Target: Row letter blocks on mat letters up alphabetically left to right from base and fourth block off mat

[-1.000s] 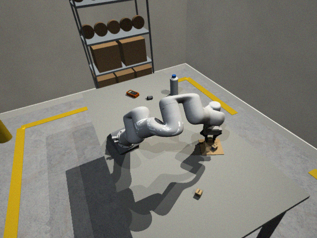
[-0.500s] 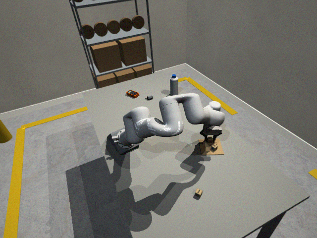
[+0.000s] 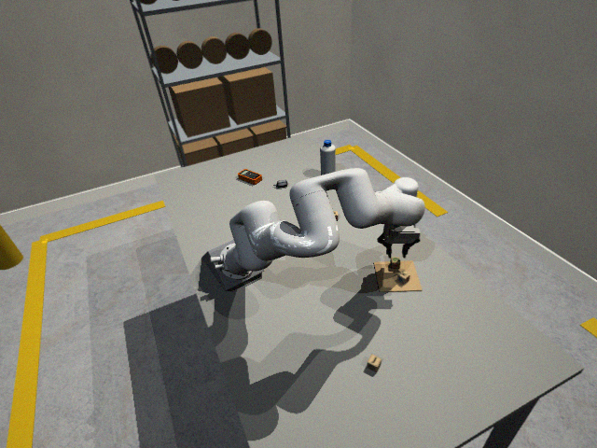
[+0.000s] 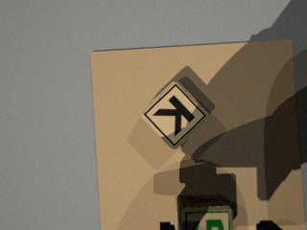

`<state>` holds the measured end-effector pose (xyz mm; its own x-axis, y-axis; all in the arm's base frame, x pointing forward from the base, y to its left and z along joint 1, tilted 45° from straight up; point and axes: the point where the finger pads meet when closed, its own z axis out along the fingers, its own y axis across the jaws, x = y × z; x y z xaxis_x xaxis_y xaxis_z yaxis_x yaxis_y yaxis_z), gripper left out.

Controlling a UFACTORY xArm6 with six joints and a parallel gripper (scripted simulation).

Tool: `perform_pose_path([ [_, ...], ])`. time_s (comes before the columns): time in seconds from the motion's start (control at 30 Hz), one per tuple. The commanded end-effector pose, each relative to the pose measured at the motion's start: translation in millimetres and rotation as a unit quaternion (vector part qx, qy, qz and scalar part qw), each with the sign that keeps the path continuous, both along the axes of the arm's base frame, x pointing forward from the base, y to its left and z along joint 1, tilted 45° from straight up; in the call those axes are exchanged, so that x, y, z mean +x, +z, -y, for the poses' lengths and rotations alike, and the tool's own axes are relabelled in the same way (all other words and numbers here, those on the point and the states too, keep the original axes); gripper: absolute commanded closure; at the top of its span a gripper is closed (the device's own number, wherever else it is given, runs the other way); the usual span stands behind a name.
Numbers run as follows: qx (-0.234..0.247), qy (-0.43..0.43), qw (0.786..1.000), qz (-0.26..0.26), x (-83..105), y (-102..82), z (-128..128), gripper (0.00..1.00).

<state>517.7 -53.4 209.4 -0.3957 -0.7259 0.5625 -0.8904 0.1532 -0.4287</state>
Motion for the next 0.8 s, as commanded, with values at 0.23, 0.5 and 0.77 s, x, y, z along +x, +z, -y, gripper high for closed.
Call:
perform_pose_path([
  [0.23, 0.0, 0.0, 1.0, 0.001, -8.0, 27.1, -25.2, 0.52],
  [0.5, 0.0, 0.0, 1.0, 0.001, -9.1, 30.5, -28.5, 0.0],
  [0.77, 0.0, 0.0, 1.0, 0.001, -9.1, 30.5, -28.5, 0.0],
])
